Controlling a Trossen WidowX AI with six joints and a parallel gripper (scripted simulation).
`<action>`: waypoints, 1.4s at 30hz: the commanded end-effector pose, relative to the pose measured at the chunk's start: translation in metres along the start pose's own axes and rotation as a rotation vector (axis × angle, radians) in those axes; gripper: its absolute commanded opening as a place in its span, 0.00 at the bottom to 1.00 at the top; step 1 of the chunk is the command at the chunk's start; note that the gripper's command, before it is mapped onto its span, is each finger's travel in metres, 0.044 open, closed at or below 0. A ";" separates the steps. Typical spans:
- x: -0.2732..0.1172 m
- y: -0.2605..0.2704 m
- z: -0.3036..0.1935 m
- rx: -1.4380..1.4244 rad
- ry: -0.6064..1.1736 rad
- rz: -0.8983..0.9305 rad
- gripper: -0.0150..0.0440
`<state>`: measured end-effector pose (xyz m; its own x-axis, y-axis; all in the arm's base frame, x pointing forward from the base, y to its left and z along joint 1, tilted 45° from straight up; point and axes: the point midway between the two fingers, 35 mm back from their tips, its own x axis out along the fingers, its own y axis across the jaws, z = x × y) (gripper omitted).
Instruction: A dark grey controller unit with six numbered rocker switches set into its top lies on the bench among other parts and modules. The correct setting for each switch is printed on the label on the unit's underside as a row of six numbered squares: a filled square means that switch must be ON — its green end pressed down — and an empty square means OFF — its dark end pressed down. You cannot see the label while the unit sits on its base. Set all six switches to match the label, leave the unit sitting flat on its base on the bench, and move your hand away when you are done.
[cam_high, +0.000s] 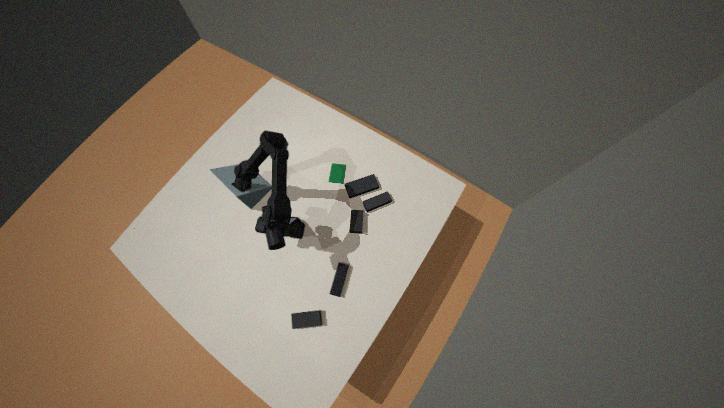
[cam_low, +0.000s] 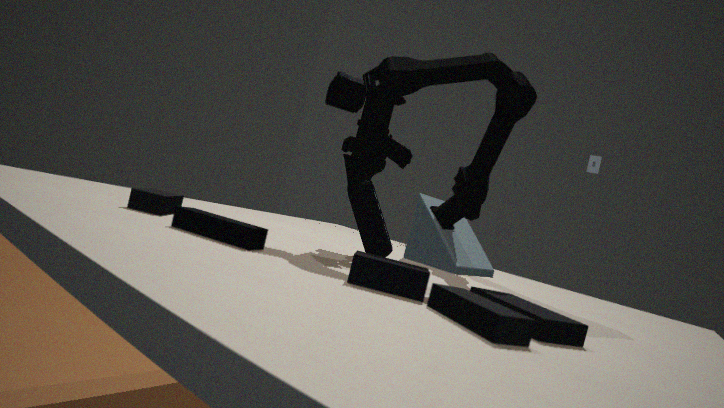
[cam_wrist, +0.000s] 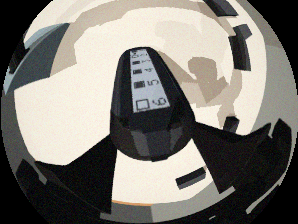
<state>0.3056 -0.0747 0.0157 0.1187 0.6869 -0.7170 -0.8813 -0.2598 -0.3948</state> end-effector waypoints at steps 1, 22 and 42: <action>0.005 0.001 -0.002 0.002 -0.009 0.010 0.82; 0.015 0.001 -0.016 0.001 -0.009 0.010 0.82; 0.025 0.001 -0.028 0.001 -0.009 0.009 0.82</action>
<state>0.3197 -0.0815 -0.0148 0.1206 0.6843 -0.7192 -0.8816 -0.2593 -0.3945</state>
